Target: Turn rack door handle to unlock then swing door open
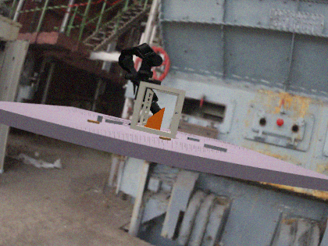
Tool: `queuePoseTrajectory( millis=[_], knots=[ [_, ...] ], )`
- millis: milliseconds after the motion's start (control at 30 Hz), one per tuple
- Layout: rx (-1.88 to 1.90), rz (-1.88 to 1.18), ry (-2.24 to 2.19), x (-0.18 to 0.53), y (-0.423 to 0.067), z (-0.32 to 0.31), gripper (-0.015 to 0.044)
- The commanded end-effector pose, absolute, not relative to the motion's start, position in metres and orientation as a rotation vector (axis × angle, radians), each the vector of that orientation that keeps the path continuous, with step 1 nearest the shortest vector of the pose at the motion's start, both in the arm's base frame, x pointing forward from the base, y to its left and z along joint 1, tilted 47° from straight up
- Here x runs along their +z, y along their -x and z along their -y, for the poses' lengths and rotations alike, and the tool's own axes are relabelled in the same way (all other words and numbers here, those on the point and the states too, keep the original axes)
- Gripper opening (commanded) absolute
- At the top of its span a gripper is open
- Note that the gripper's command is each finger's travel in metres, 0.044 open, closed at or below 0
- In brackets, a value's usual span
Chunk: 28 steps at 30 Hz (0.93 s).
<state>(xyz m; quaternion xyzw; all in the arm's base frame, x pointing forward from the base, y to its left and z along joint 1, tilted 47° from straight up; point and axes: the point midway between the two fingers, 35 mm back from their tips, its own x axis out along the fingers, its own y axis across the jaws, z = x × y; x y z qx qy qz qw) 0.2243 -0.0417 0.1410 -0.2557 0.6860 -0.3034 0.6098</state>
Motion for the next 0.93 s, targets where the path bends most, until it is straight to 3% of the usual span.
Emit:
queuePoseTrajectory(
  millis=[0, 900],
  knots=[
    [-0.694, -1.58, 0.595, 0.142, -0.225, 0.041, 0.0289],
    [-0.543, -1.444, 0.589, 0.177, -0.227, 0.006, 0.0289]
  ],
)
